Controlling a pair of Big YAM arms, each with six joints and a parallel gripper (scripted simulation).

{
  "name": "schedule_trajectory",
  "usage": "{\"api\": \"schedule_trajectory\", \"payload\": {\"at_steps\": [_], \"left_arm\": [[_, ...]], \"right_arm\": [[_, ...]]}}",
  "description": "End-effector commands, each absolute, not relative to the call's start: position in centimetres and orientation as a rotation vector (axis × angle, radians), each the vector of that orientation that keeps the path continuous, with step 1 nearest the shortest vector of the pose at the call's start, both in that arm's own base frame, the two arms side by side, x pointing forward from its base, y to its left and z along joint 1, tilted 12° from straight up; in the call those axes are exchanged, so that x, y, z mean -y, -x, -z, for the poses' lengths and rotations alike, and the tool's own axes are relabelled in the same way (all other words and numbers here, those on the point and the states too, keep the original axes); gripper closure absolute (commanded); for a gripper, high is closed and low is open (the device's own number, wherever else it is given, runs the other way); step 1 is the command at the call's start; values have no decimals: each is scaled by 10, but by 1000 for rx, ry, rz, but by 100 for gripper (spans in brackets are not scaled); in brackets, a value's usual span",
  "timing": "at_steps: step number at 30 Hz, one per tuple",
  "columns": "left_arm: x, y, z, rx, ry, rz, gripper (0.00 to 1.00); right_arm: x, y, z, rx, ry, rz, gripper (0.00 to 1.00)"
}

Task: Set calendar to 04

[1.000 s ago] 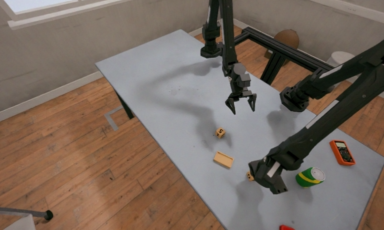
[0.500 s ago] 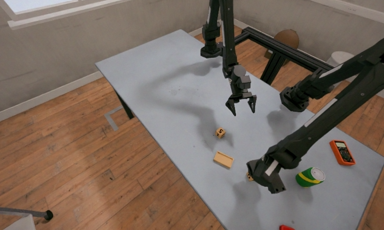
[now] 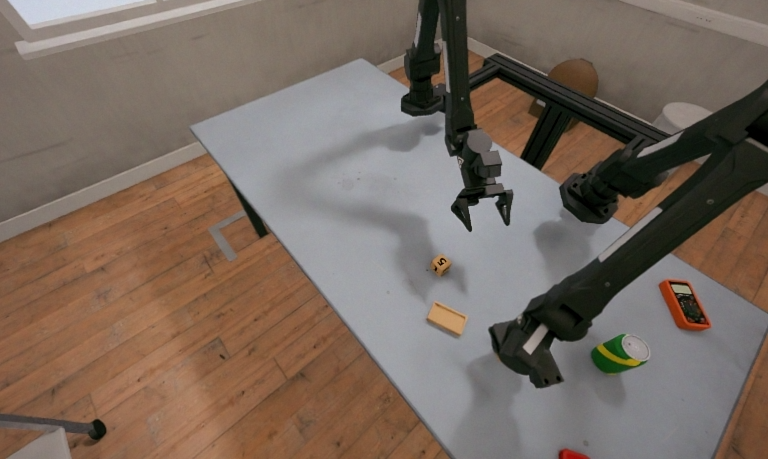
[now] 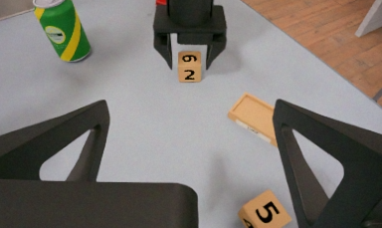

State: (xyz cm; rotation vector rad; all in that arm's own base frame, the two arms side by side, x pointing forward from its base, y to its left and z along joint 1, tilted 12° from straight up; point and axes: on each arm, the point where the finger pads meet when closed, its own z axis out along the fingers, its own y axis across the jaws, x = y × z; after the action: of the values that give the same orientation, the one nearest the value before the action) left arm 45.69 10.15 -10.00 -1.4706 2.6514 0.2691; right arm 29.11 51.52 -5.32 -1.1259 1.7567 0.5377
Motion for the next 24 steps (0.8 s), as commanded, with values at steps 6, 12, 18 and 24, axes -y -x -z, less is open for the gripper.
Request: {"api": "schedule_trajectory", "payload": {"at_steps": [6, 12, 18, 24], "left_arm": [[-111, -479, 106, -2617, 1456, -246, 36], [-112, -484, 102, -2601, 1451, -235, 36], [-112, -484, 101, -2599, 1450, -234, 36], [-110, -476, 100, -2604, 1452, -237, 48]], "right_arm": [[-528, -294, 41, -1723, 1115, -555, 0], [-528, -294, 41, -1723, 1115, -555, 0], [-528, -294, 41, -1723, 1115, -555, 0], [-528, -294, 41, -1723, 1115, -555, 0]]}}
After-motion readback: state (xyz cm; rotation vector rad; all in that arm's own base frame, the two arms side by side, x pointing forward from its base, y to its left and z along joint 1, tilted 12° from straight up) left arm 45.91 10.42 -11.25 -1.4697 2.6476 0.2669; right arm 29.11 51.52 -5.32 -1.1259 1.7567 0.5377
